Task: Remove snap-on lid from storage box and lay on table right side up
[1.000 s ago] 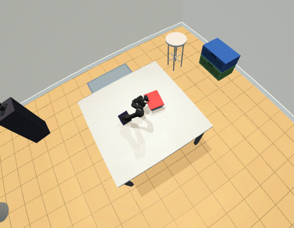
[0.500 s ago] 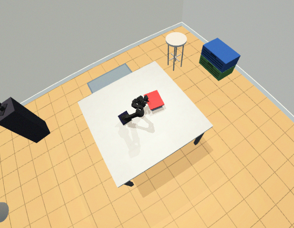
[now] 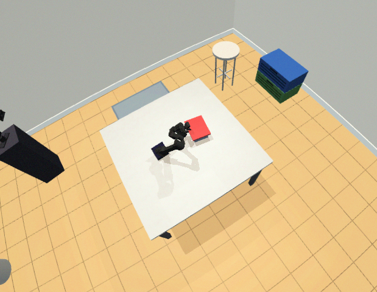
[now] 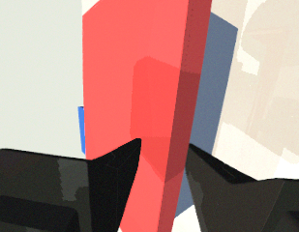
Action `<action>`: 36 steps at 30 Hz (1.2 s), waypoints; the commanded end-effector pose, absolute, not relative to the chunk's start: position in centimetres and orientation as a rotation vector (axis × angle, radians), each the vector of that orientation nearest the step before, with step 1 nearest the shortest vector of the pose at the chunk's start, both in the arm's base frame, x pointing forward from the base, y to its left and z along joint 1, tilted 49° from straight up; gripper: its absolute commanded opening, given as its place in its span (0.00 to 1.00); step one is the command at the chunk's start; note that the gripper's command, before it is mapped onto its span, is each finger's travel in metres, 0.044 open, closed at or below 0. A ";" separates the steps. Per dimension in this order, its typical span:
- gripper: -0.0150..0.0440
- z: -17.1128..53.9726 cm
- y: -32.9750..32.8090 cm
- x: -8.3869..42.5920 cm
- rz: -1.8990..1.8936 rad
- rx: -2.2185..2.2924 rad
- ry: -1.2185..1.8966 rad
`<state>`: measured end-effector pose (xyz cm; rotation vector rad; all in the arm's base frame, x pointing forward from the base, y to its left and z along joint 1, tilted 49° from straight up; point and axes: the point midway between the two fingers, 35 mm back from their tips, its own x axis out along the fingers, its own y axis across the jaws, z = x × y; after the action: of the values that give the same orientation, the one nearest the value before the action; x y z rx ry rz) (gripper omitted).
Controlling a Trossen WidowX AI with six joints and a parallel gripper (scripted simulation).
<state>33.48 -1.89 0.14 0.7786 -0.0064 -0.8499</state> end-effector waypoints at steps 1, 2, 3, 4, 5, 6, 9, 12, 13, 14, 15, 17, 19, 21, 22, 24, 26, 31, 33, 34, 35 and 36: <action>0.25 0.2 -1.7 33.5 -0.849 0.779 -0.009; 0.25 0.3 -1.7 33.5 -0.849 0.779 -0.009; 0.25 0.3 -1.7 33.5 -0.849 0.779 -0.009; 0.25 0.3 -1.7 33.5 -0.849 0.779 -0.009; 0.25 0.3 -1.7 33.5 -0.849 0.779 -0.009; 0.25 0.3 -1.7 33.5 -0.849 0.779 -0.009; 0.25 0.4 -1.6 33.5 -0.849 0.779 -0.009; 0.25 0.4 -1.6 33.5 -0.849 0.779 -0.009; 0.25 0.4 -1.6 33.5 -0.849 0.779 -0.009; 0.25 0.4 -1.6 33.5 -0.849 0.779 -0.009; 0.25 0.4 -1.5 33.5 -0.849 0.779 -0.009; 0.25 0.5 -1.5 33.5 -0.849 0.779 -0.009; 0.25 0.5 -1.5 33.5 -0.849 0.779 -0.009; 0.25 0.5 -1.4 33.5 -0.849 0.779 -0.009; 0.25 0.5 -1.4 33.5 -0.849 0.779 -0.009; 0.25 0.6 -1.4 33.5 -0.849 0.779 -0.009; 0.25 0.6 -1.4 33.5 -0.849 0.779 -0.009; 0.25 0.7 -1.3 33.5 -0.849 0.779 -0.009; 0.25 0.7 -1.3 33.5 -0.849 0.779 -0.009; 0.25 0.7 -1.2 33.5 -0.849 0.779 -0.009; 0.25 0.7 -1.2 33.5 -0.849 0.779 -0.009; 0.25 0.7 -1.2 33.5 -0.849 0.779 -0.009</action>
<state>33.44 -1.63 0.45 0.7786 -0.0018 -0.8574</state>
